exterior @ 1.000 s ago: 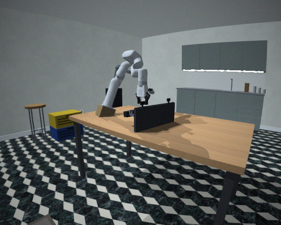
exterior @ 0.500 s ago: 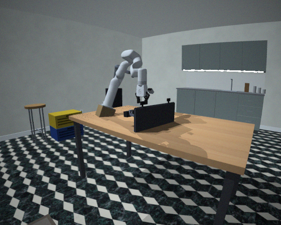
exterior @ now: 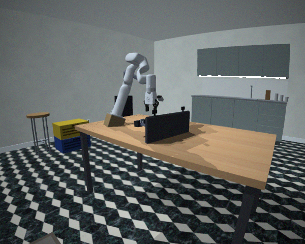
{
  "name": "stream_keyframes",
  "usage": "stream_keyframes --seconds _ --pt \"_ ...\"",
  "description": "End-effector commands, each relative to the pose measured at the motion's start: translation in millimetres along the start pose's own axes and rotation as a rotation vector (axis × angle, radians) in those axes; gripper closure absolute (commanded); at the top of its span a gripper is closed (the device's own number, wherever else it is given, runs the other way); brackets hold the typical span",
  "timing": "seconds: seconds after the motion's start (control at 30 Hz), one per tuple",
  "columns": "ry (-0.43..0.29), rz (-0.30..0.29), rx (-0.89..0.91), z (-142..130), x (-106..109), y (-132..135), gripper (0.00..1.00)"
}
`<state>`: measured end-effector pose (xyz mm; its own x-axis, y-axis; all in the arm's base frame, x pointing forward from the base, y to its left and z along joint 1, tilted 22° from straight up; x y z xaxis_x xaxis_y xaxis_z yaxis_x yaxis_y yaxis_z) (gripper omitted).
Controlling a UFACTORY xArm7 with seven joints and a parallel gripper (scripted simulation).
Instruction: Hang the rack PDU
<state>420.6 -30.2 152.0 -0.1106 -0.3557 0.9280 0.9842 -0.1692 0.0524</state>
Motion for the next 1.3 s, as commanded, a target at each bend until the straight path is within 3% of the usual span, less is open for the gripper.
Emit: stream_keyframes --seconds 0.0,0.23,0.6,1.27 --pt "-0.005 -0.009 -0.003 -1 2 -15 0.00" --pt "-0.005 -0.009 -0.003 -3 2 -49 0.00" --pt "-0.005 -0.009 -0.003 -5 2 -79 0.00" --pt "-0.005 -0.009 -0.003 -5 2 -85 0.00"
Point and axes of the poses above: the point where the finger pads meet when closed, its own x axis back along the fingers, its own y axis across the jaws, z = x × y, the point moved 2 cm from there along x, back along the fingers, and after that the axes turned 3 degrees about -x, right-handed, at the moved point
